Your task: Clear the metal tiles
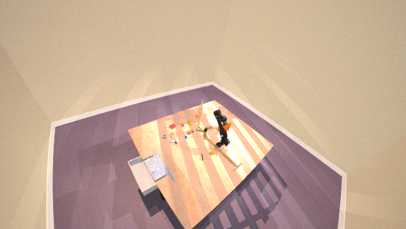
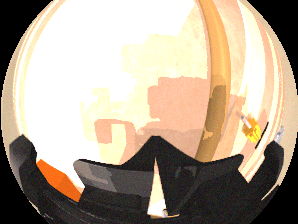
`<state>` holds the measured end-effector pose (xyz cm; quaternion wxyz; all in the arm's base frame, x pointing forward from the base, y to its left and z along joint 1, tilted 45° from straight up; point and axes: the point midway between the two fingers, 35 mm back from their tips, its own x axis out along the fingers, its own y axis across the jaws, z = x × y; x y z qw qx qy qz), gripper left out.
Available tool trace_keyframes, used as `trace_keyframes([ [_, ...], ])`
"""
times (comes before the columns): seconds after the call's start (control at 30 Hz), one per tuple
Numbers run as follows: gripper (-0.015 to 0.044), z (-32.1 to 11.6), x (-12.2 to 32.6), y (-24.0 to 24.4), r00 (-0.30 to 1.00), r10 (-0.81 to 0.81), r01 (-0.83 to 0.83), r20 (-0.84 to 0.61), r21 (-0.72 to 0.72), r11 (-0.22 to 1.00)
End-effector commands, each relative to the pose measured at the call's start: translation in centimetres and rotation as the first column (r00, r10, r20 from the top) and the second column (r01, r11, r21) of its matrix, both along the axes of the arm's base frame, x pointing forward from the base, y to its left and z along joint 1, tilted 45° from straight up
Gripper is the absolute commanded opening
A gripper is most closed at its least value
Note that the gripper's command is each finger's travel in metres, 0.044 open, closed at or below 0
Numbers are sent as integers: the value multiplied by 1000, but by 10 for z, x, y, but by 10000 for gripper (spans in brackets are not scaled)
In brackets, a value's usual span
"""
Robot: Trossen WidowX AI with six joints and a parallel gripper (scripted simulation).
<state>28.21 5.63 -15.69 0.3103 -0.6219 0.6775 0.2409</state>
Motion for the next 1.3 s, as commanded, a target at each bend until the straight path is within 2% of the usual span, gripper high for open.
trace_keyframes([
  [0.0, 0, 0, 5, -1, 1000, 1, -1, 1, -2, 1000],
  [1.27, 0, 0, 44, -1, 1000, 1, -1, 4, 0, 1000],
])
